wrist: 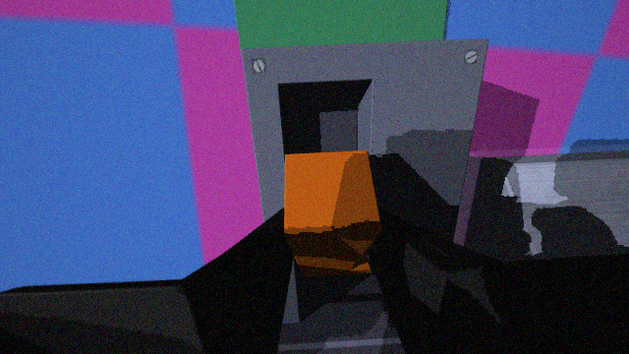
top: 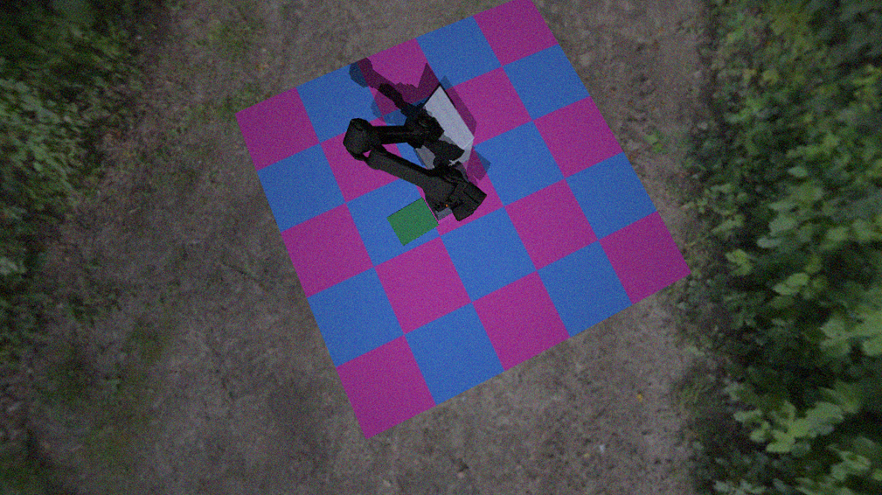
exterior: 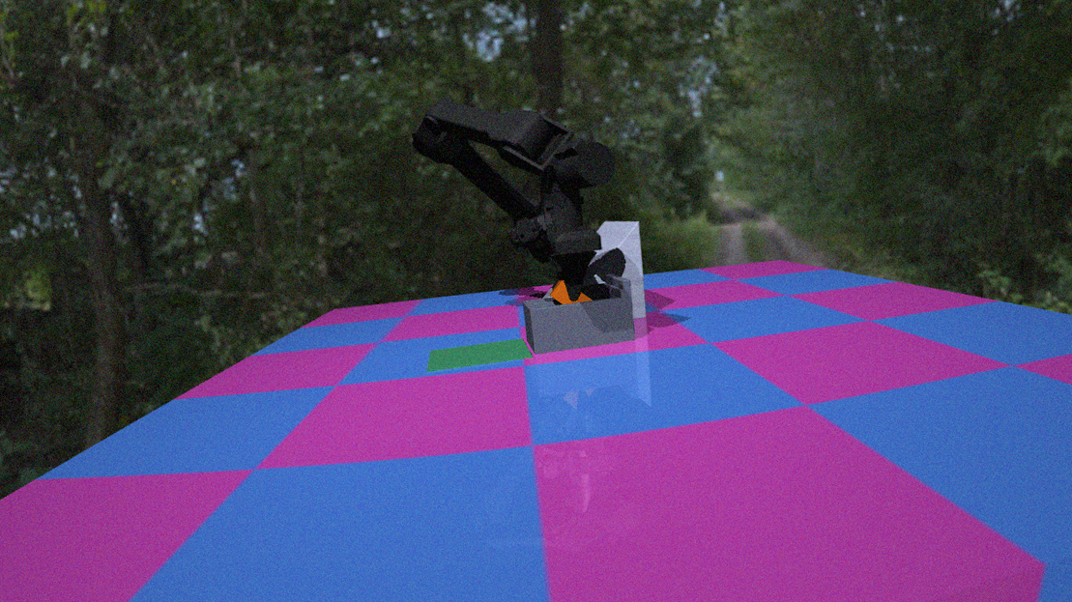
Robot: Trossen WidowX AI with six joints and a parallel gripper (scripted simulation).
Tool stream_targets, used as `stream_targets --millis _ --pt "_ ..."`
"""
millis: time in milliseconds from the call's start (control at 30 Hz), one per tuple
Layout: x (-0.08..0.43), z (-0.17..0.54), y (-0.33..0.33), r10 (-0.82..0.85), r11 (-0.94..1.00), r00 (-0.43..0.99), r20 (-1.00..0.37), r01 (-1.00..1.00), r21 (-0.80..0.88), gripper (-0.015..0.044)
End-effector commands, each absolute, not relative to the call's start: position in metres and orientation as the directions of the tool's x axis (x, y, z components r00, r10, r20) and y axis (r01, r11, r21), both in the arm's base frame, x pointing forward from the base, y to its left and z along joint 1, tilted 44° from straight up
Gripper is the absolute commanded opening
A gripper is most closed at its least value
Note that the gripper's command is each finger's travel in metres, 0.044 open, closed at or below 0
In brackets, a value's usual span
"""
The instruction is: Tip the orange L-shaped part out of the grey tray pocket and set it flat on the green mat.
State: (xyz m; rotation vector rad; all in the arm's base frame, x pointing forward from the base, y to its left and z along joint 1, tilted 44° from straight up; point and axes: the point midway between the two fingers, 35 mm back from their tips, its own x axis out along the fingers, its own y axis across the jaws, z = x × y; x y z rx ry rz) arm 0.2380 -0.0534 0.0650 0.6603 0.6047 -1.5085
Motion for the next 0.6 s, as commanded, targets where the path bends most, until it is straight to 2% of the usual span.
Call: stream_targets --millis 0,567 --pt "0.238 0.065 -0.053 -0.692 -0.044 -0.015 -0.721 0.999 0.020 0.0000" --pt "0.238 0.080 -0.039 -0.695 -0.041 -0.017 -0.719 0.999 0.016 0.0000"
